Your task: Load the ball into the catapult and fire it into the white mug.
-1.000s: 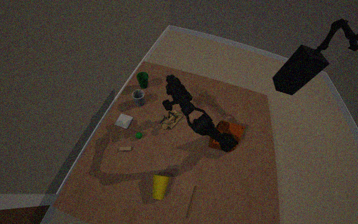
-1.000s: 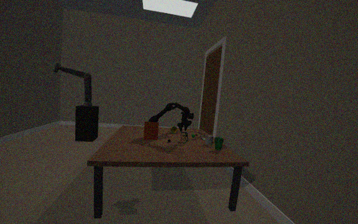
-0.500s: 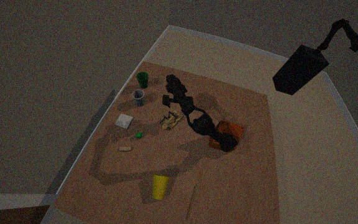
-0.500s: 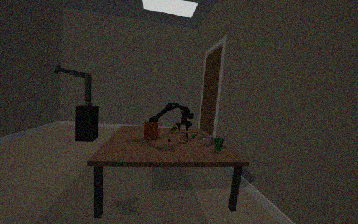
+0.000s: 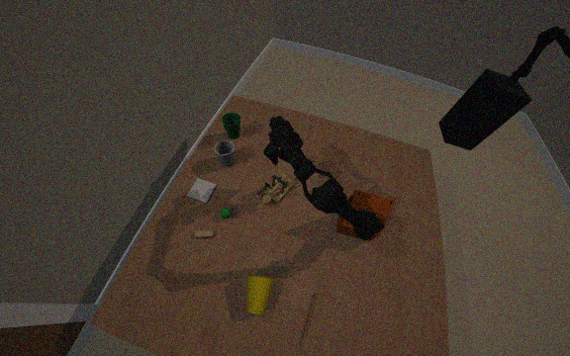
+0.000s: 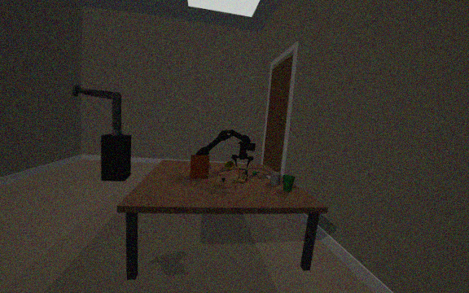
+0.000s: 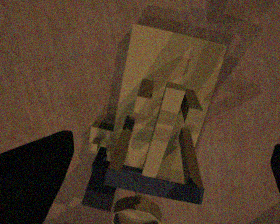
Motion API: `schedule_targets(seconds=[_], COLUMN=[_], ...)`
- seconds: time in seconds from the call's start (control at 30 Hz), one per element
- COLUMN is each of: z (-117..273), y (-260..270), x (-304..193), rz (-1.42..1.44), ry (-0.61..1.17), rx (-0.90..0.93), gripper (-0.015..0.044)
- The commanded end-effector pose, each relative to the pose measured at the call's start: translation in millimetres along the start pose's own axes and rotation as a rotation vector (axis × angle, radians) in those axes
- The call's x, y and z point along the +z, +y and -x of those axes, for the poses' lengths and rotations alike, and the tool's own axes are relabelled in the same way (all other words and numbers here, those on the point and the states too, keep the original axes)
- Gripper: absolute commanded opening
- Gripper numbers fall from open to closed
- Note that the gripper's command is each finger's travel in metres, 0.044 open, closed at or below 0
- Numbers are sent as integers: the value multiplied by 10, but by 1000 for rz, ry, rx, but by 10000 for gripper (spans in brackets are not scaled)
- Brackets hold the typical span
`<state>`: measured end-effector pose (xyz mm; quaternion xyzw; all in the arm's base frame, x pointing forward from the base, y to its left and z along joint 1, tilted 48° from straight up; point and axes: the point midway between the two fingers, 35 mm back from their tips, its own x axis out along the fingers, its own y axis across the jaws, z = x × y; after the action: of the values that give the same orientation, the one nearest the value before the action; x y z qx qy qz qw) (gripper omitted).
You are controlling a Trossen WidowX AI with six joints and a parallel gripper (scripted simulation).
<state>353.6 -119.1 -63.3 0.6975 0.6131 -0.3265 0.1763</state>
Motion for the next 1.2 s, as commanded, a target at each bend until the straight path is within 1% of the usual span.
schedule_targets(seconds=[0.0, 0.17, 0.27, 0.33, 0.57, 1.17], z=[2, -25, -365, -467, -489, -784], y=[-5, -4, -4, -12, -11, -2], x=[1, 2, 2, 1, 1, -1], rz=[-70, -75, -146, -168, -168, -168], ry=[-3, -3, -2, -1, -1, -1], rx=[-4, -4, -3, -3, -3, -3], gripper=[440, 440, 440, 440, 440, 440])
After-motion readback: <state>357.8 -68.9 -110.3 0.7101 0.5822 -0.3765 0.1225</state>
